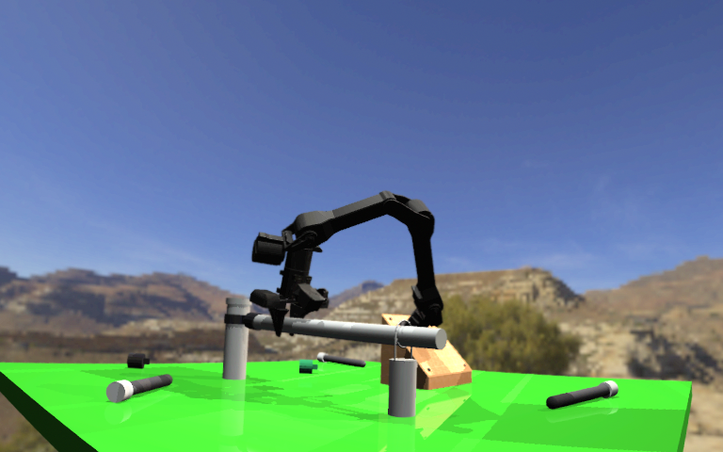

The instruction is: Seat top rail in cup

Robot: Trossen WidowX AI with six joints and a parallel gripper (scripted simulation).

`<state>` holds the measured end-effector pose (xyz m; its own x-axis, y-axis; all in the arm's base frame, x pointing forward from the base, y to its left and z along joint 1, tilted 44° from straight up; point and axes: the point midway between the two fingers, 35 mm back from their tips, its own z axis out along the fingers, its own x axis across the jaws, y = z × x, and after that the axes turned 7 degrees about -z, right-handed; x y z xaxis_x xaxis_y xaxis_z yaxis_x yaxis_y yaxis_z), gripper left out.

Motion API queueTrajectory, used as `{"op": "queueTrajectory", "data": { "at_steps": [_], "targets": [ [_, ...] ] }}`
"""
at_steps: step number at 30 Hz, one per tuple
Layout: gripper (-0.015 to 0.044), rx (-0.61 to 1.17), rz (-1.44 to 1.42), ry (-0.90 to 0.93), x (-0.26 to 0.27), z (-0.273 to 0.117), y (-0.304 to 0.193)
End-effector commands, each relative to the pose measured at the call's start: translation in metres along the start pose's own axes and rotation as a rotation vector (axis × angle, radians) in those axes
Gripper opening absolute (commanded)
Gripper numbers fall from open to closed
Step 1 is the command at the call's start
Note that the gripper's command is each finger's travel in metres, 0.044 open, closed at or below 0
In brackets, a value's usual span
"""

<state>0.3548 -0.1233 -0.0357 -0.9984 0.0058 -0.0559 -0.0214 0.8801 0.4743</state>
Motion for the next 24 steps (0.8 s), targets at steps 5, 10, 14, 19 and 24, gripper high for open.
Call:
{"op": "queueTrajectory", "data": {
  "at_steps": [5, 10, 14, 19, 24],
  "targets": [
    [0.0, 0.001, 0.0, 0.0, 0.0, 0.0, 0.0],
    [0.0105, 0.001, 0.0, 0.0, 0.0, 0.0, 0.0],
    [0.021, 0.001, 0.0, 0.0, 0.0, 0.0, 0.0],
    [0.0341, 0.0, 0.0, 0.0, -0.001, -0.009, 0.005],
    [0.044, 0.0, 0.0, 0.0, -0.002, -0.038, 0.023]
  ]
}}
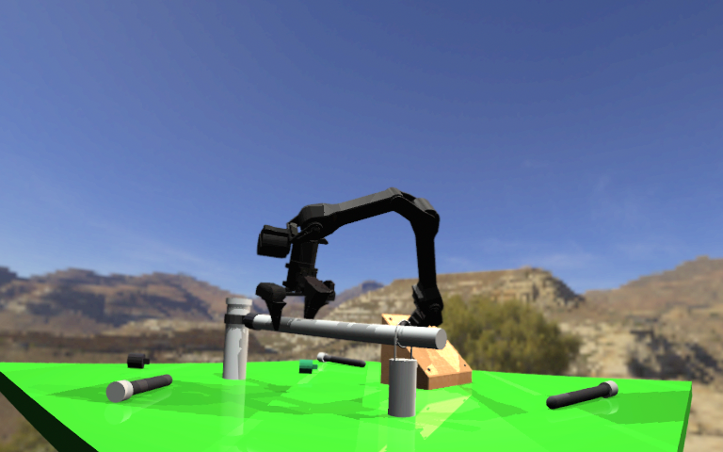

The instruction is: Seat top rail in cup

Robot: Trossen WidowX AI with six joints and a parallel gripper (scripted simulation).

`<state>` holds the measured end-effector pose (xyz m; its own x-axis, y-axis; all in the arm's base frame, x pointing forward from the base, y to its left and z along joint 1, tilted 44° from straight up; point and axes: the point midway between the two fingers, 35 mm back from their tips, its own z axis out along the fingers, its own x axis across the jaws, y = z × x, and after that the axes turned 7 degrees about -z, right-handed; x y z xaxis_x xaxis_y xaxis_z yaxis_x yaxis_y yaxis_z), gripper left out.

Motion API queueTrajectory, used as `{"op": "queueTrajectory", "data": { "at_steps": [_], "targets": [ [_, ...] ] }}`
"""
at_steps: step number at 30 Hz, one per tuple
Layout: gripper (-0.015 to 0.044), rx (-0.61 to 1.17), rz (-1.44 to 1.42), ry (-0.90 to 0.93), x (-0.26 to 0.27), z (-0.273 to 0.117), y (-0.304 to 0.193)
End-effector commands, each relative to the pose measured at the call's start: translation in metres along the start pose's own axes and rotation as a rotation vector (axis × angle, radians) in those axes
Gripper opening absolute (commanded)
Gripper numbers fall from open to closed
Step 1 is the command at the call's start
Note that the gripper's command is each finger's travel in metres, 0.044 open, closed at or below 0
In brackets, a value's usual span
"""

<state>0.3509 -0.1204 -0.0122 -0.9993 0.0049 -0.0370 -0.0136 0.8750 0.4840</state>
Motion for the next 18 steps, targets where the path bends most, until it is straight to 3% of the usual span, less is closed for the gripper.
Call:
{"op": "queueTrajectory", "data": {
  "at_steps": [1, 6, 12, 18],
  "targets": [
    [0.044, 0.01, -0.008, -0.017, -0.004, -0.024, 0.013],
    [0.044, 0.013, -0.014, -0.019, -0.004, -0.028, 0.013],
    [0.044, 0.013, -0.014, -0.018, 0.0, -0.073, 0.016],
    [0.044, 0.013, -0.014, -0.018, 0.0, -0.075, 0.016]
  ]
}}
